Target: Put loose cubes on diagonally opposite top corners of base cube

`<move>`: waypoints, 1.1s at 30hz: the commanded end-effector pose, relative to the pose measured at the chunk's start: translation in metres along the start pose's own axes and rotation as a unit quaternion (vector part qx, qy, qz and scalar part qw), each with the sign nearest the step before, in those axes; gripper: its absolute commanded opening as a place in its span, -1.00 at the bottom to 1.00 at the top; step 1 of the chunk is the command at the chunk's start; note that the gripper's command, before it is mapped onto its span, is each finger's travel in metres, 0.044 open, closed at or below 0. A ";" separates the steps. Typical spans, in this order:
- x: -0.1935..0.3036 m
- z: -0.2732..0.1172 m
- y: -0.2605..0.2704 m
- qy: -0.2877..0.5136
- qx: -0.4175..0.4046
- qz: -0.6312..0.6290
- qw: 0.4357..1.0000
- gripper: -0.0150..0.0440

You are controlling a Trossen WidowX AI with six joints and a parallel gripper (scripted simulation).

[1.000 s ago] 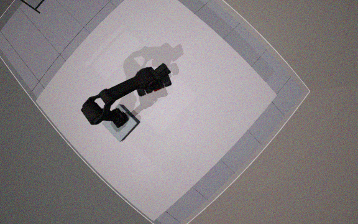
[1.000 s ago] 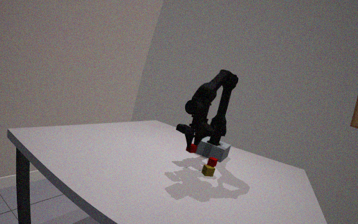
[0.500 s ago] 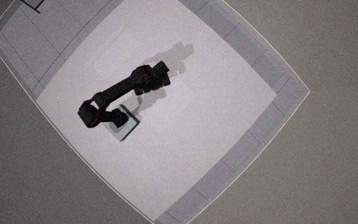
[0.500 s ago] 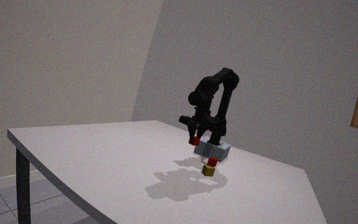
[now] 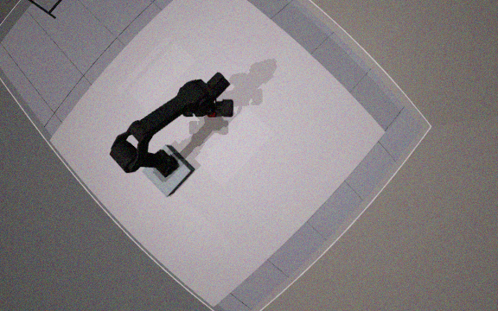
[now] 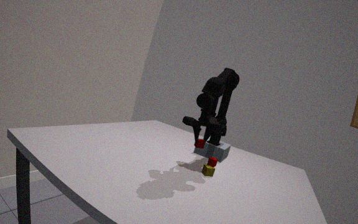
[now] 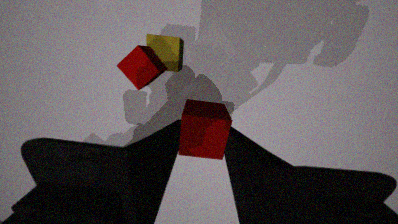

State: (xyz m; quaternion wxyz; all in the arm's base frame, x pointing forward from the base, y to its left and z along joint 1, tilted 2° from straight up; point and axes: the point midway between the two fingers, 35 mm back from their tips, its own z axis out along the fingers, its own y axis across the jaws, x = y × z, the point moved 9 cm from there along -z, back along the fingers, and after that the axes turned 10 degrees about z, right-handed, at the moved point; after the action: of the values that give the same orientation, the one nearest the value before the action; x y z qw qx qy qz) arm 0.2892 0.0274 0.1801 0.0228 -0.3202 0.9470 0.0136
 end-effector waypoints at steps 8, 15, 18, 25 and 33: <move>-0.025 0.001 0.018 0.000 0.001 0.144 0.990 -0.14; -0.039 0.002 0.031 0.000 0.000 0.234 0.972 -0.14; -0.045 0.003 0.037 0.000 -0.001 0.272 0.962 -0.14; -0.057 0.004 0.050 -0.001 -0.001 0.350 0.937 -0.14; -0.057 0.009 0.051 -0.001 -0.002 0.352 0.936 -0.14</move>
State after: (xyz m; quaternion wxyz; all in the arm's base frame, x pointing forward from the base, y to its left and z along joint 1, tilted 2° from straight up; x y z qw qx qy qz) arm 0.3038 0.1020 0.1786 0.0161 0.0291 0.9992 0.0241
